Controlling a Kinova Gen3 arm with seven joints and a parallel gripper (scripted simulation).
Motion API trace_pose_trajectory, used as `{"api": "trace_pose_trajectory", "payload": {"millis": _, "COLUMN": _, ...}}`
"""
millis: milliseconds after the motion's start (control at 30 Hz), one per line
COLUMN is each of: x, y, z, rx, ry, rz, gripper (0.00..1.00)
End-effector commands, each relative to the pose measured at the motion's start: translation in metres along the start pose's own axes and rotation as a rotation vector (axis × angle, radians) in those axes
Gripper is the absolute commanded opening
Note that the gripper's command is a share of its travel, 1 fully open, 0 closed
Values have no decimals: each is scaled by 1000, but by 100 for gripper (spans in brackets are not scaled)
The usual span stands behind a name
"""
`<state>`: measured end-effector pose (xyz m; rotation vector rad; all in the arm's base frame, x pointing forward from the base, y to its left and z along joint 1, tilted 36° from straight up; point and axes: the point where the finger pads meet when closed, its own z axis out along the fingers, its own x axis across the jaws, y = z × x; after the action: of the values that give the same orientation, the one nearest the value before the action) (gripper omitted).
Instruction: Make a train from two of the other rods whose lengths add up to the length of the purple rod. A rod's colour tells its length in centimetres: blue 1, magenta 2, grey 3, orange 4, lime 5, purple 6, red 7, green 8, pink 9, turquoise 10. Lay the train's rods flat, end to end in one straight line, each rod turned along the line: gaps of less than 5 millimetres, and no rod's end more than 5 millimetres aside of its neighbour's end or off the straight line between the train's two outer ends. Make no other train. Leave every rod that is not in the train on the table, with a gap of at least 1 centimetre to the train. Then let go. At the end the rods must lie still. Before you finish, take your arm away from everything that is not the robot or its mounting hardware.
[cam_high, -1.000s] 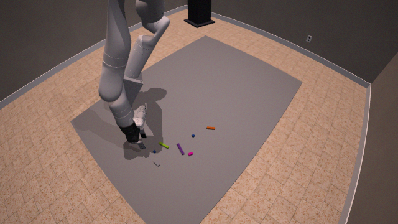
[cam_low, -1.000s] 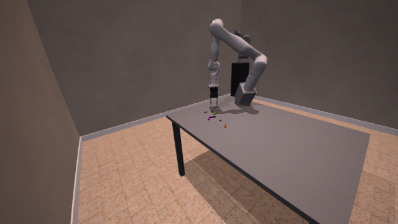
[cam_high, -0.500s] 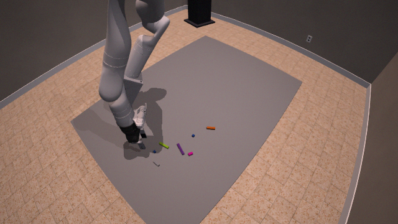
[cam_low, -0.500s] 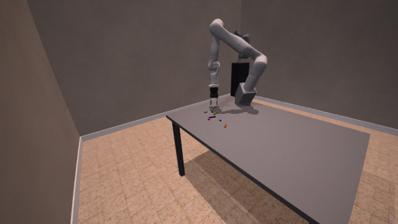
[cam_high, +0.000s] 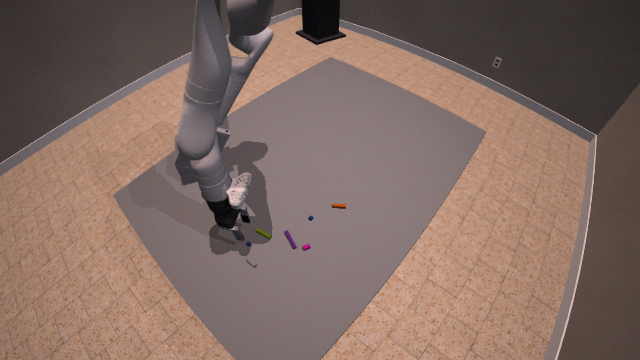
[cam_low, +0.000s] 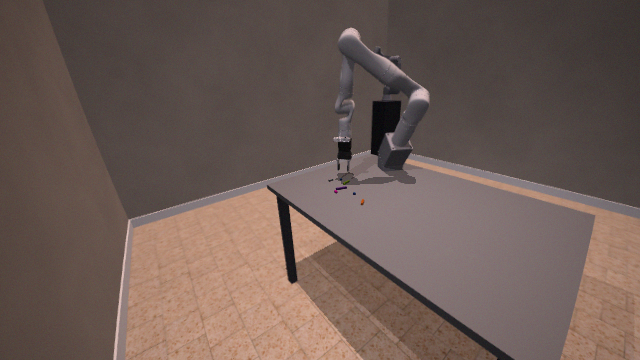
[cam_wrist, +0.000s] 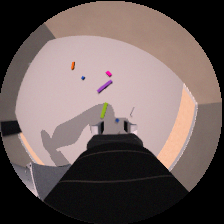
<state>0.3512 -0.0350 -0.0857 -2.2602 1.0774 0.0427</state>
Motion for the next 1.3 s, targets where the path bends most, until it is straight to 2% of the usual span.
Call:
{"api": "trace_pose_trajectory", "payload": {"millis": 0, "x": -6, "y": -18, "z": -1, "rx": -6, "ry": -2, "rz": 37, "gripper": 100}}
{"api": "trace_pose_trajectory", "payload": {"millis": 300, "x": -30, "y": -65, "z": -1, "rx": -5, "ry": -2, "rz": 322, "gripper": 100}}
{"api": "trace_pose_trajectory", "payload": {"millis": 367, "x": -30, "y": -65, "z": -1, "rx": -5, "ry": -2, "rz": 322, "gripper": 100}}
{"api": "trace_pose_trajectory", "payload": {"millis": 600, "x": -47, "y": -87, "z": -1, "rx": -6, "ry": -4, "rz": 481, "gripper": 100}}
{"api": "trace_pose_trajectory", "payload": {"millis": 800, "x": -53, "y": -93, "z": -1, "rx": -7, "ry": -4, "rz": 536, "gripper": 100}}
{"api": "trace_pose_trajectory", "payload": {"millis": 1267, "x": -54, "y": -94, "z": -1, "rx": -7, "ry": -5, "rz": 541, "gripper": 100}}
